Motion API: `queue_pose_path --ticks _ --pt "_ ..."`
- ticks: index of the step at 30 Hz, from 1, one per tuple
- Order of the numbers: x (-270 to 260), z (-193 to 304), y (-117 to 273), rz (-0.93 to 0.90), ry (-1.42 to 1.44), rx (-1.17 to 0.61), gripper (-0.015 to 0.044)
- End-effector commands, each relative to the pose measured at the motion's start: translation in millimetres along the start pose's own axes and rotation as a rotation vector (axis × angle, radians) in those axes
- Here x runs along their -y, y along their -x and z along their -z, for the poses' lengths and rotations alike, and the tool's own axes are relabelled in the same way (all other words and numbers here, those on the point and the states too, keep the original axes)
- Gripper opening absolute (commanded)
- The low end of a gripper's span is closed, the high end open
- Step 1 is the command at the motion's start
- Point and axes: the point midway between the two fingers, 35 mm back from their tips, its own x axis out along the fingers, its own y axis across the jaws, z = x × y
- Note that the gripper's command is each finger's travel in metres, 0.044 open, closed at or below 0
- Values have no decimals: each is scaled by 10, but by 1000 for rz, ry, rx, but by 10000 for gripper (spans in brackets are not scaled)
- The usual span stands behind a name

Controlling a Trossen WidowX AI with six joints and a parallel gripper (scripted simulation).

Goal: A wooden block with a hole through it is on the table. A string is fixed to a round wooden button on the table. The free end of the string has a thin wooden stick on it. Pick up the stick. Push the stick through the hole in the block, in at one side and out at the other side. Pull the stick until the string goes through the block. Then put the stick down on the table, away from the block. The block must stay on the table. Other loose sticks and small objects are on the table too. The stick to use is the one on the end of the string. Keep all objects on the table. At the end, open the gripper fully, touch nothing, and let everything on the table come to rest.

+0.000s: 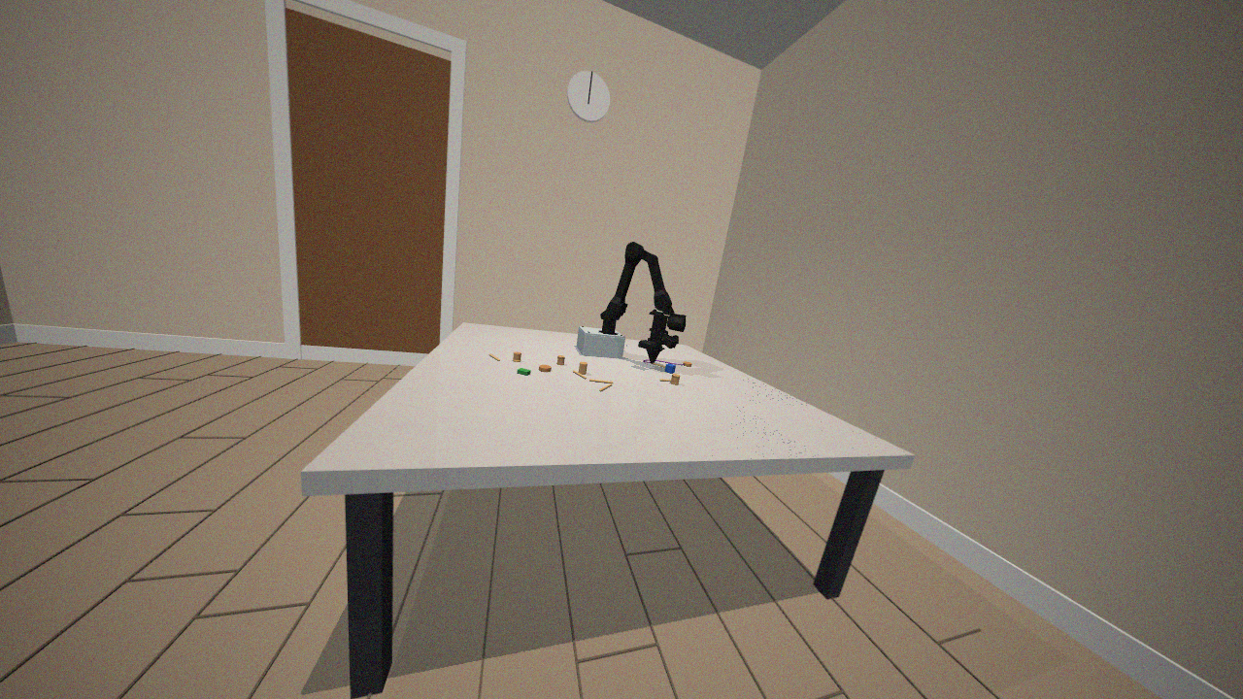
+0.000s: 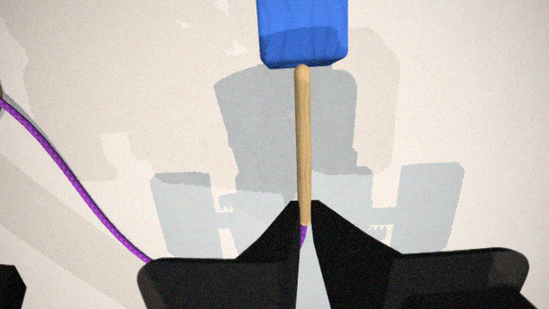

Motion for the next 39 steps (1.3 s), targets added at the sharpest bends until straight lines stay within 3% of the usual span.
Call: queue_pose_path --ticks 1,39 --pt "7 -16 -20 5 6 -5 0" --pt "3 -554 -11 5 6 -2 0"
